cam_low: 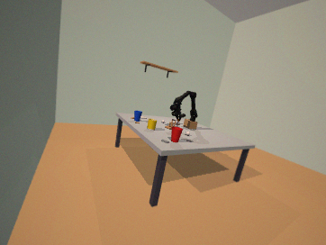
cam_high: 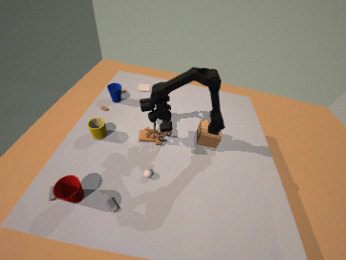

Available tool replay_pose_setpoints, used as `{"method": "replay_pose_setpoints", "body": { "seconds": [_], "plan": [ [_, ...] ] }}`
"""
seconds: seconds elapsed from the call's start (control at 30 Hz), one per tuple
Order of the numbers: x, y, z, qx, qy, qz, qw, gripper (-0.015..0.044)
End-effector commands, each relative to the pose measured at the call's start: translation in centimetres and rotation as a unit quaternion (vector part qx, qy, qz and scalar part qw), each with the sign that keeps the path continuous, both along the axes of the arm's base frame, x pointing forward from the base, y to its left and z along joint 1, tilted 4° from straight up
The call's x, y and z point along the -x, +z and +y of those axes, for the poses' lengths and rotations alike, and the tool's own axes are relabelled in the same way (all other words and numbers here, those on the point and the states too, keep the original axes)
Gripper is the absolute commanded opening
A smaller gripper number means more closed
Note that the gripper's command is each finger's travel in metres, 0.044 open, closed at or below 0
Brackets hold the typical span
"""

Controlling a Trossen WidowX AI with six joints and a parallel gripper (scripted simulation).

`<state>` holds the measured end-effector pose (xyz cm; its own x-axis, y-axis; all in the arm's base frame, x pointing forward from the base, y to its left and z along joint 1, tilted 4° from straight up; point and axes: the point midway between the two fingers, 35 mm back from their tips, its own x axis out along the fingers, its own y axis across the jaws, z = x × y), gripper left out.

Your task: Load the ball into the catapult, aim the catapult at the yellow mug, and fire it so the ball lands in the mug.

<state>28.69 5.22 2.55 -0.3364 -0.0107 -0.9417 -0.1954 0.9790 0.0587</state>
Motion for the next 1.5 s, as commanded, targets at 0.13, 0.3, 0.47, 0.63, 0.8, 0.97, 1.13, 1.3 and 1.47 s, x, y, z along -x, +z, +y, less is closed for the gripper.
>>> {"method": "replay_pose_setpoints", "body": {
  "seconds": [0.13, 0.3, 0.47, 0.63, 0.8, 0.97, 1.13, 1.3, 1.47],
  "plan": [
    [0.4, -1.4, 0.2, 0.003, 0.0, 0.005, 1.0, 0.0],
    [0.4, -1.9, 0.2, 0.003, 0.0, 0.005, 1.0, 0.0],
    [0.4, -2.7, 0.2, 0.003, 0.0, 0.005, 1.0, 0.0],
    [0.2, -2.3, 0.3, 0.001, 0.002, 0.002, 1.0, 0.0],
    [0.2, -2.3, 0.3, 0.001, 0.002, 0.002, 1.0, 0.0053],
    [0.2, -2.3, 0.3, 0.001, 0.002, 0.002, 1.0, 0.0184],
    [-0.2, 0.4, 0.2, 0.002, 0.002, 0.005, 1.0, 0.0315],
    [0.1, 8.4, -0.3, 0.004, 0.0, 0.014, 1.0, 0.044],
    [-0.8, 6.3, 0.1, 0.001, -0.004, -0.001, 1.0, 0.044]
  ]
}}
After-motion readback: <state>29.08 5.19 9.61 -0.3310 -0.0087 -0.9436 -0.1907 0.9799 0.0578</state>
